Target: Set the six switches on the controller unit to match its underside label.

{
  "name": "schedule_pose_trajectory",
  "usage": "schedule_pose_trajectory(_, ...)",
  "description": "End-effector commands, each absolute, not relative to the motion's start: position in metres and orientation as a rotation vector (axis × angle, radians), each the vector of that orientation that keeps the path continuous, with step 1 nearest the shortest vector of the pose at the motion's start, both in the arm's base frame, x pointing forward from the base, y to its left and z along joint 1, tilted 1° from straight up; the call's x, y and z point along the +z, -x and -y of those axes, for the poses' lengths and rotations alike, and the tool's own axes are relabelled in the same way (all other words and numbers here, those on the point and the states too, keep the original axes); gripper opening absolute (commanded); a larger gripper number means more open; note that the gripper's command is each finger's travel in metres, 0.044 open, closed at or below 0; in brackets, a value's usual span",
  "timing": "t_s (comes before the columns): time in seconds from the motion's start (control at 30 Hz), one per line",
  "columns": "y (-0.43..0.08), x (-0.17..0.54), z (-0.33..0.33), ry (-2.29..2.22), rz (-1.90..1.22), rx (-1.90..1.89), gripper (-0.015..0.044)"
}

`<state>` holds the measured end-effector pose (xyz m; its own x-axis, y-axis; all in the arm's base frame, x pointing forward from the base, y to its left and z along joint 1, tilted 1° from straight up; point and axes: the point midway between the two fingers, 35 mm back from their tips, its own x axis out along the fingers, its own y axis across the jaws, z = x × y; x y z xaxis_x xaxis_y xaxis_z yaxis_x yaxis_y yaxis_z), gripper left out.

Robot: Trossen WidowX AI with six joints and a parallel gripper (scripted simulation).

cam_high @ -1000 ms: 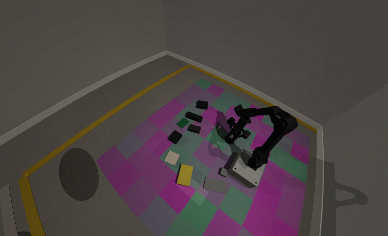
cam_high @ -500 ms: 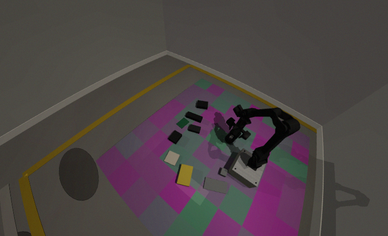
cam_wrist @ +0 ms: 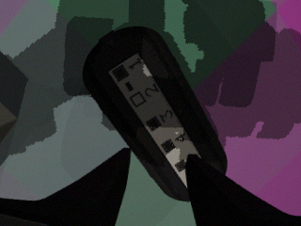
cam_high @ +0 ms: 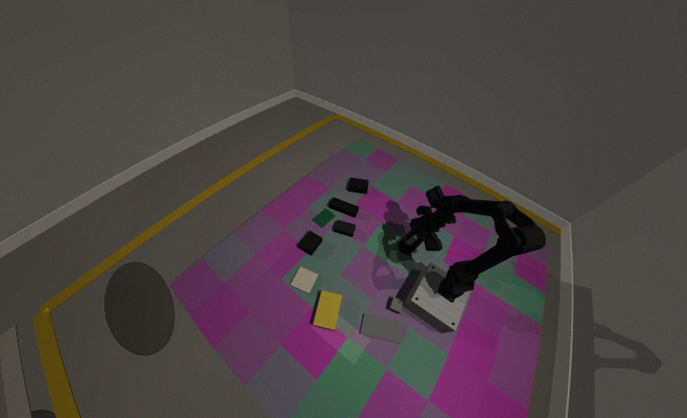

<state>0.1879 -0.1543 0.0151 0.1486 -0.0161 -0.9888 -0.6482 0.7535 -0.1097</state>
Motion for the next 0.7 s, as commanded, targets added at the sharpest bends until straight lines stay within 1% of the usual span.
schedule_pose_trajectory(0.0, -0.18, 0.022, 0.154, 0.363, -1.341, 0.265, 0.0072)
schedule_pose_trajectory(0.1, -0.173, 0.027, 0.153, 0.164, -1.309, 0.087, 0.0)
schedule_pose_trajectory(0.3, -0.163, 0.034, 0.152, -0.193, -1.213, -0.204, 0.0)
schedule_pose_trajectory(0.67, -0.162, 0.034, 0.152, -0.204, -1.209, -0.212, 0.0)
